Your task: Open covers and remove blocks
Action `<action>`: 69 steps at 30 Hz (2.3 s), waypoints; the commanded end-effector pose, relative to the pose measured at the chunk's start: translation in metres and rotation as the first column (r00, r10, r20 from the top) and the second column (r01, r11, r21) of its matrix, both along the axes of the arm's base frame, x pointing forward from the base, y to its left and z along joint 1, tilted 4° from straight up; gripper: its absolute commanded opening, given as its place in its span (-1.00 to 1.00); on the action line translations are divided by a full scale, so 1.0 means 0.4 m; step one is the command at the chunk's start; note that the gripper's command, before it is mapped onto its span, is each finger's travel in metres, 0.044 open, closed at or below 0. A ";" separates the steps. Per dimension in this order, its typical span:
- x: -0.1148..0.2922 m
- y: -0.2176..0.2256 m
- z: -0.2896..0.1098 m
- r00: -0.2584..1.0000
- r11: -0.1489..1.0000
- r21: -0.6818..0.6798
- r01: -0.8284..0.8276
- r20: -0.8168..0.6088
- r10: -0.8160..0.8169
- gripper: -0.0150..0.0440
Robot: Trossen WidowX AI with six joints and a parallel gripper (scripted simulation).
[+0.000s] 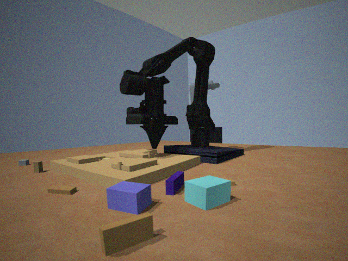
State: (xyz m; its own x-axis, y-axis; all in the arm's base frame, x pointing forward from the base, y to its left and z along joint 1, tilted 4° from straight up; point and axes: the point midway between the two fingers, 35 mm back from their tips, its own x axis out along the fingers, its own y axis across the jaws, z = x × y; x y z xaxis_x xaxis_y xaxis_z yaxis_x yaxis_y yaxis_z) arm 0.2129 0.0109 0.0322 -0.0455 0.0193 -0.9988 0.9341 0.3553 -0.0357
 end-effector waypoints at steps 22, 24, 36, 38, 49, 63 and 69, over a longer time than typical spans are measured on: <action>-0.006 -0.009 -0.042 1.000 1.000 0.003 0.004 -0.011 -0.004 -0.49; -0.003 -0.013 -0.042 1.000 1.000 0.003 0.004 -0.010 -0.004 -0.49; 0.010 -0.037 -0.043 1.000 1.000 0.002 0.004 -0.010 -0.004 -0.49; 0.012 -0.041 -0.043 1.000 1.000 0.002 0.004 -0.010 -0.004 -0.49; 0.023 -0.065 -0.044 1.000 1.000 0.001 0.004 -0.009 -0.004 -0.49; 0.036 -0.095 -0.045 1.000 1.000 0.000 0.004 -0.009 -0.004 -0.49; 0.041 -0.109 -0.045 1.000 1.000 0.000 0.004 -0.008 -0.004 -0.49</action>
